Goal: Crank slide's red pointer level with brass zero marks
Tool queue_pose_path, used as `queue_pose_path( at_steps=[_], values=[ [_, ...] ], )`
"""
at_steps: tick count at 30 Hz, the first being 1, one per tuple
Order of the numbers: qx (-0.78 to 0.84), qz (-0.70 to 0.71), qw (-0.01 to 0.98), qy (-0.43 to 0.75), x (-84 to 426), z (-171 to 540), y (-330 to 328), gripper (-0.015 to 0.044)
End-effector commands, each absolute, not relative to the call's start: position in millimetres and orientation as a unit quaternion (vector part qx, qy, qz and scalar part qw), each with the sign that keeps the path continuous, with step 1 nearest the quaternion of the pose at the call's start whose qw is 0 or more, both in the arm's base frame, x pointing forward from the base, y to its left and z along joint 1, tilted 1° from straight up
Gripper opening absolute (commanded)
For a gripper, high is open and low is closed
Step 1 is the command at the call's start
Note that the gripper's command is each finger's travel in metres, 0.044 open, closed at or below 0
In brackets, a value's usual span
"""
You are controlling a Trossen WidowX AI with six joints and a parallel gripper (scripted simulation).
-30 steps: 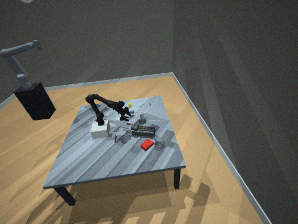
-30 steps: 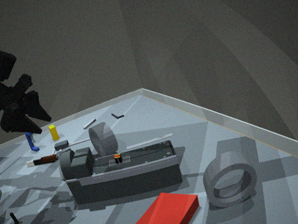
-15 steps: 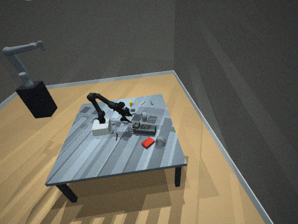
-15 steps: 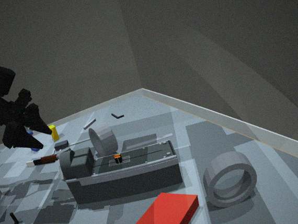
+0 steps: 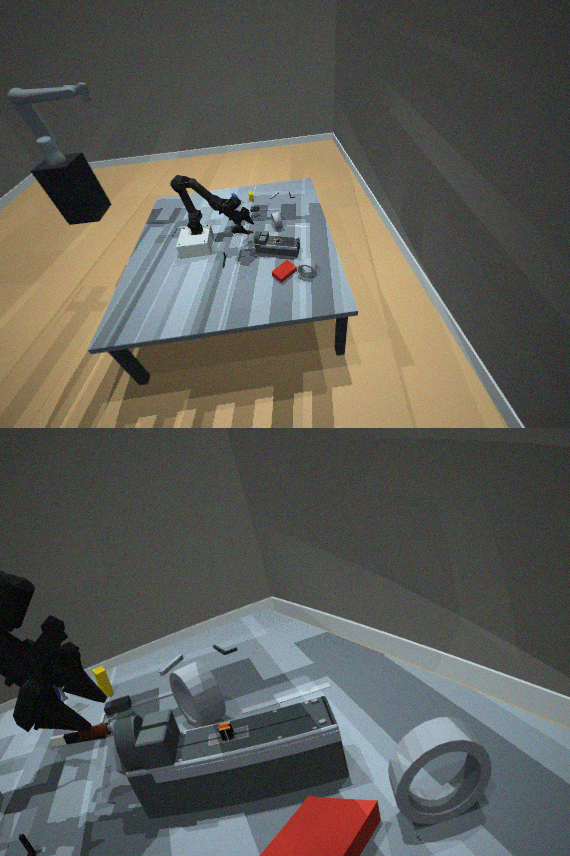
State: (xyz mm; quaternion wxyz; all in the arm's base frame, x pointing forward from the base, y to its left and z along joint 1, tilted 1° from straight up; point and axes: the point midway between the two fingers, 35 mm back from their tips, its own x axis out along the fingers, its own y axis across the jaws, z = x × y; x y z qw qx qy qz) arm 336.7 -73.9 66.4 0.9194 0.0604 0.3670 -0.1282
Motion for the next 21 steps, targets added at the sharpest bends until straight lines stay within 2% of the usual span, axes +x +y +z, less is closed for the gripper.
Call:
queue_pose_path(
  at_steps=[1,21],
  values=[
    [0.061,-0.130,0.919,0.366,337.4,58.7,-74.4,0.0440],
    [0.061,-0.130,0.919,0.367,336.9,26.4,-73.8,0.0440]
  ],
)
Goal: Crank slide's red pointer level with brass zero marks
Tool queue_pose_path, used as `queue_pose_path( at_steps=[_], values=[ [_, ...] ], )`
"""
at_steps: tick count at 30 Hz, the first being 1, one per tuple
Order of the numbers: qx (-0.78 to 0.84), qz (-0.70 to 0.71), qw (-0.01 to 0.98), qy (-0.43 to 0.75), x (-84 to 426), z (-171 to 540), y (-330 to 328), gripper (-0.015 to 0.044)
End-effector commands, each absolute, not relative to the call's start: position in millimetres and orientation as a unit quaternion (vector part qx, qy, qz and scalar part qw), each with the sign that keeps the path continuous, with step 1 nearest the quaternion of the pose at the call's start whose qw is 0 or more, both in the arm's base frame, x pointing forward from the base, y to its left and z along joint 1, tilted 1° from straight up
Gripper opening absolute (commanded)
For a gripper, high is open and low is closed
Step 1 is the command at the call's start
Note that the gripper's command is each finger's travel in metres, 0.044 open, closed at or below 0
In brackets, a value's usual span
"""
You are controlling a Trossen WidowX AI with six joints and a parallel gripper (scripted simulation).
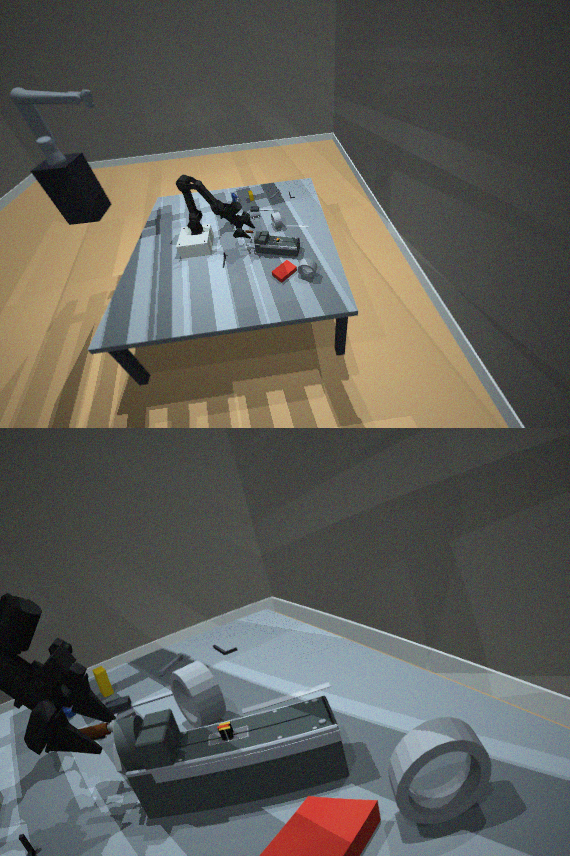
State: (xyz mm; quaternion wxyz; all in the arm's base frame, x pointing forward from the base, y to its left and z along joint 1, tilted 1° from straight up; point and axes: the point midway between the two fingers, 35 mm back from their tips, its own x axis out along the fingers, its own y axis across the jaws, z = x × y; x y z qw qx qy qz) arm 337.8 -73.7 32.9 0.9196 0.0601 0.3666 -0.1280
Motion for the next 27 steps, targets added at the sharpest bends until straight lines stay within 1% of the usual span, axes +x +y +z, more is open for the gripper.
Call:
queue_pose_path(
  at_steps=[1,7,23,24,27],
  values=[
    [0.061,-0.130,0.919,0.367,336.8,24.8,-73.8,0.0440],
    [0.061,-0.131,0.919,0.367,335.8,18.1,-73.5,0.0440],
    [0.061,-0.131,0.919,0.367,335.8,18.1,-73.5,0.0020],
    [0.061,-0.131,0.919,0.367,335.8,18.1,-73.5,0.0000],
    [0.061,-0.131,0.919,0.367,335.8,18.1,-73.5,0.0000]
  ],
)
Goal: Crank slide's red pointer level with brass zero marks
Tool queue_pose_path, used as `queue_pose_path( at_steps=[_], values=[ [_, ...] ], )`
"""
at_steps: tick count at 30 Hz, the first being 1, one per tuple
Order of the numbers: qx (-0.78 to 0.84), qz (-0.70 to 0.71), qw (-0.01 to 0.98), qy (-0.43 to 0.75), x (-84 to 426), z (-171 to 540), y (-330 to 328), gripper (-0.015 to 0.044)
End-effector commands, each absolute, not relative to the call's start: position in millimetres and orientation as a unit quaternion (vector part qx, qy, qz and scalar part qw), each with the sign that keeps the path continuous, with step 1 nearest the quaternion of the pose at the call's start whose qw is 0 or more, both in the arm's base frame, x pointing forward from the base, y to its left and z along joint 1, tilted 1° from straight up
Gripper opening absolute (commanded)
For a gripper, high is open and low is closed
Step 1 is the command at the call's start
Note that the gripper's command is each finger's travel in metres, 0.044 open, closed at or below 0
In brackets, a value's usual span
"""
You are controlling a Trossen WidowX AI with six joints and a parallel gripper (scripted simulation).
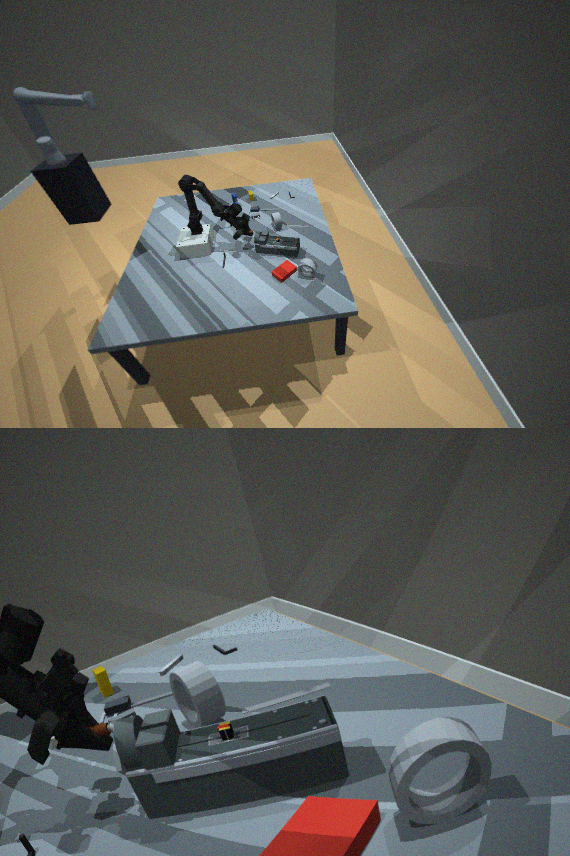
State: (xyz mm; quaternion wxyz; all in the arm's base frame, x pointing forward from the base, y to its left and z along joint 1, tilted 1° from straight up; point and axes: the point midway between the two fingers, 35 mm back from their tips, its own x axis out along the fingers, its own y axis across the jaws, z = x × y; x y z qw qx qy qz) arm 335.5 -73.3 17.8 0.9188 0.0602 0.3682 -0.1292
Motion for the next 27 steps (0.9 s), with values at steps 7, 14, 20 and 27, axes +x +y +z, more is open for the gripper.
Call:
queue_pose_path(
  at_steps=[7,14,20,27],
  values=[
    [0.061,-0.131,0.919,0.367,335.4,17.9,-73.4,0.0000],
    [0.061,-0.131,0.919,0.367,334.8,19.2,-75.0,0.0000],
    [0.061,-0.131,0.919,0.367,334.0,21.7,-77.2,0.0000],
    [0.061,-0.131,0.919,0.367,332.6,24.1,-80.8,0.0000]
  ],
)
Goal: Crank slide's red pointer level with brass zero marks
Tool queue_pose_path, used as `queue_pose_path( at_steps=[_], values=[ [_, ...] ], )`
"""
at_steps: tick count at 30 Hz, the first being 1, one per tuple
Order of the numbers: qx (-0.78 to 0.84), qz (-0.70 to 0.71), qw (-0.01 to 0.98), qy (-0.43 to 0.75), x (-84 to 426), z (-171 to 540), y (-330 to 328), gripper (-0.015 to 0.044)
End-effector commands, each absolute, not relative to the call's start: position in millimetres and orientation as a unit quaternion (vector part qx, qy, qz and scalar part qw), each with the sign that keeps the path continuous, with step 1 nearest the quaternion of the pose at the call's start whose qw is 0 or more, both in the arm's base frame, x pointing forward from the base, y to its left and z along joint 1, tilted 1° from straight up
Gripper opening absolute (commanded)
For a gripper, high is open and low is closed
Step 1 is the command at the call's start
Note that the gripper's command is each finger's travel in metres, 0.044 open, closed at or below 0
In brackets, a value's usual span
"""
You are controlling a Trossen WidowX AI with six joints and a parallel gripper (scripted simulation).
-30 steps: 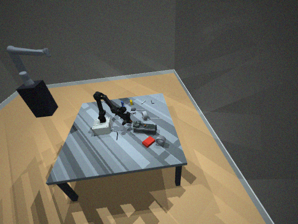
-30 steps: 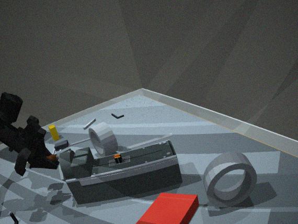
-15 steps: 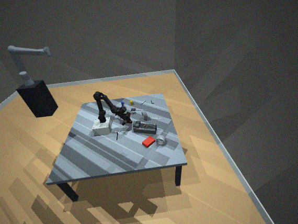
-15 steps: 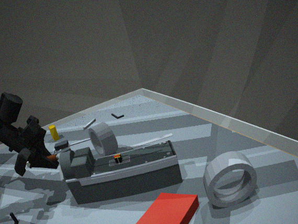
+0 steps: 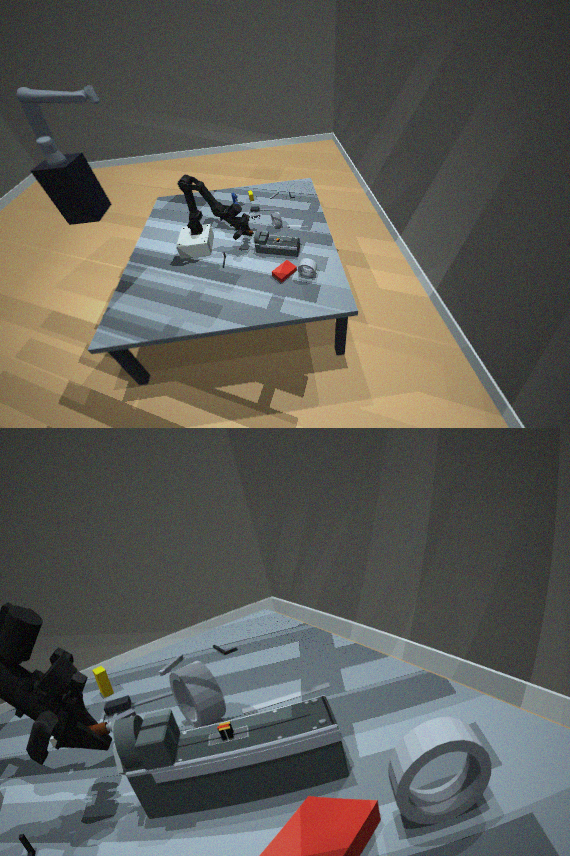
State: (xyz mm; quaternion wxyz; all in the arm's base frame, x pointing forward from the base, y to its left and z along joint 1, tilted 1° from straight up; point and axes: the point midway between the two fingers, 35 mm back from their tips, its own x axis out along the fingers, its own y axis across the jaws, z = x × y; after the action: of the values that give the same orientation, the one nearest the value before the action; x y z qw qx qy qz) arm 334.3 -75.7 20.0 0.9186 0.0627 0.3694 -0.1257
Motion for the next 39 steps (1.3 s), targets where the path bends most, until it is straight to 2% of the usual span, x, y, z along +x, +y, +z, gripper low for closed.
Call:
queue_pose_path(
  at_steps=[1,39],
  values=[
    [0.061,-0.131,0.919,0.367,332.4,24.4,-81.4,0.0000],
    [0.060,-0.131,0.919,0.367,326.9,26.3,-100.2,0.0000]
  ],
)
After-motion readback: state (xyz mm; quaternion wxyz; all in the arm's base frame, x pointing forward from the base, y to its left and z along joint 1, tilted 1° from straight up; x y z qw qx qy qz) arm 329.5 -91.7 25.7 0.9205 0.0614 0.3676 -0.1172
